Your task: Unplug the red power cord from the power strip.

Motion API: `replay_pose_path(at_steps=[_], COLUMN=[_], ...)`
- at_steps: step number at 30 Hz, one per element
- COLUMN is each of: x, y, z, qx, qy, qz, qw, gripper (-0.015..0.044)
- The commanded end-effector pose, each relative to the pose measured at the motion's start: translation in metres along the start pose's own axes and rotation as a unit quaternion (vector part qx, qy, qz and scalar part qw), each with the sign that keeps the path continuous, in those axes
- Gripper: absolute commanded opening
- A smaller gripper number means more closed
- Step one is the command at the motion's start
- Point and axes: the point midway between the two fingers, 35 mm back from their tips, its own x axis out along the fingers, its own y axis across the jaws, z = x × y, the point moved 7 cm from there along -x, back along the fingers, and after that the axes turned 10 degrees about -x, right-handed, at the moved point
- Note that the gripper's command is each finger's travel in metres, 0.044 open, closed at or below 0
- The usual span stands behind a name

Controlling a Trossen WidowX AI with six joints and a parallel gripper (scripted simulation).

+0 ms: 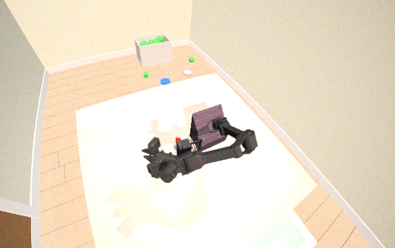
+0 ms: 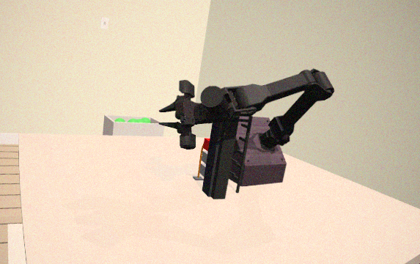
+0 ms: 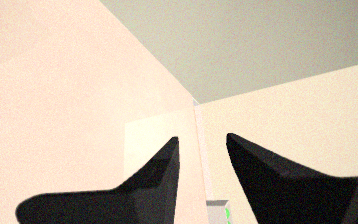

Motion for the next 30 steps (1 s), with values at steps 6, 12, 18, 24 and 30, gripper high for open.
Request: replay_pose_path(at_steps=[6, 12, 18, 24, 30], x=[0.003, 0.021, 0.030, 0.016, 0.013], y=[-0.051, -0.049, -0.040, -0.035, -0.035], z=[-0.029, -0.071, -0.145, -0.201, -0.206], qx=[0.136, 0.253, 0.487, 0.690, 0.705], qy=[0.044, 0.147, 0.352, 0.546, 0.564], qz=[0.076, 0.142, 0.218, 0.219, 0.214], qw=[0.987, 0.946, 0.769, 0.422, 0.373], gripper=[0.0160, 0.0160, 0.0160, 0.0160, 0.0160])
